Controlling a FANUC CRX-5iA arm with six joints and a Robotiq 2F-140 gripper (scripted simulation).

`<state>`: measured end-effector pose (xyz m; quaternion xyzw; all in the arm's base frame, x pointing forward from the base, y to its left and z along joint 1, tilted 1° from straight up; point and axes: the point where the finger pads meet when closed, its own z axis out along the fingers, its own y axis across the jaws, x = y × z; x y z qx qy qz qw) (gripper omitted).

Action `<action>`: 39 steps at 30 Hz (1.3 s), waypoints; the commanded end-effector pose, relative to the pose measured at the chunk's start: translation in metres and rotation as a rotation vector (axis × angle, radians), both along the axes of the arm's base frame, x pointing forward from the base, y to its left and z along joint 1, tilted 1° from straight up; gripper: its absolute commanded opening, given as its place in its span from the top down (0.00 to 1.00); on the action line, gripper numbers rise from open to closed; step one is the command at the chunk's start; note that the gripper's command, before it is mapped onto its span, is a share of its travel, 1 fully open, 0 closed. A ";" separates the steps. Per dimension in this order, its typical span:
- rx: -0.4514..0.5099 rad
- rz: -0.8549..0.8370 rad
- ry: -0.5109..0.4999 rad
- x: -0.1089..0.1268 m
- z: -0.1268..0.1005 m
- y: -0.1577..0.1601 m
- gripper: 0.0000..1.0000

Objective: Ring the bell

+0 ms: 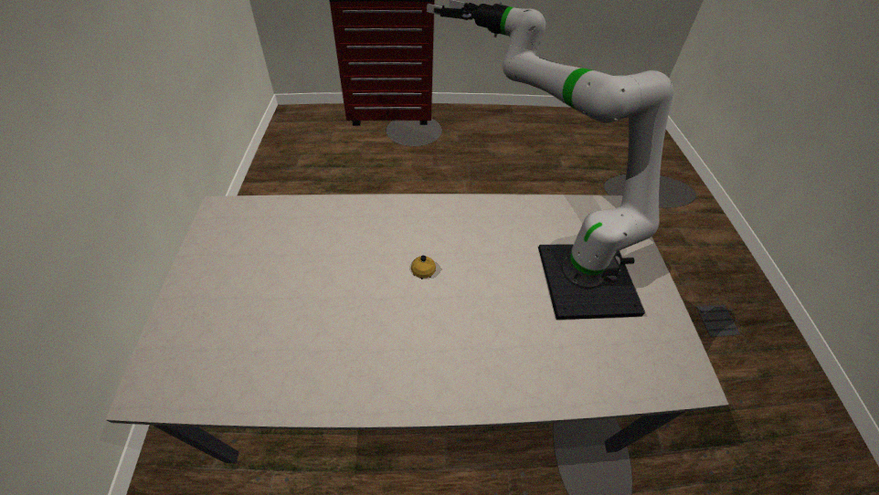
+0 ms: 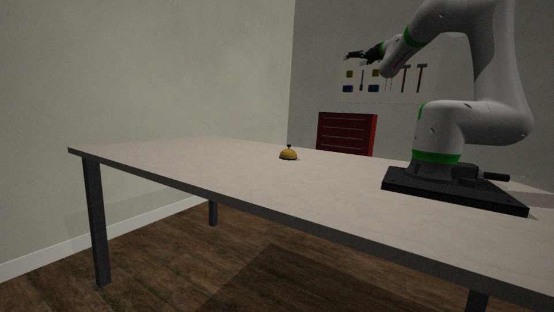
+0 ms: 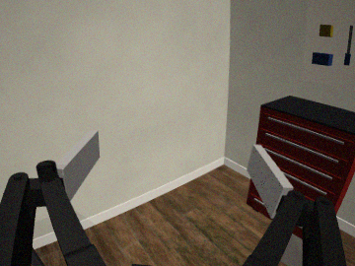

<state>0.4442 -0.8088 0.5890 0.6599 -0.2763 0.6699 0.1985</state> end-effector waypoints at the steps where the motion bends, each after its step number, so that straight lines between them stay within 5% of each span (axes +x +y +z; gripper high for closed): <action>1: 0.017 0.061 0.014 0.035 -0.004 0.025 0.00; 5: 0.027 0.097 0.024 0.055 -0.007 0.042 0.00; 6: 0.043 0.147 0.039 0.083 -0.013 0.065 0.00; 19: 0.125 0.348 0.122 0.183 -0.047 0.175 0.00; 22: 0.133 0.365 0.130 0.191 -0.051 0.185 0.00; 23: 0.155 0.409 0.156 0.210 -0.061 0.214 0.00; 37: 0.270 0.595 0.304 0.277 -0.121 0.351 0.00; 39: 0.270 0.595 0.304 0.277 -0.121 0.351 0.00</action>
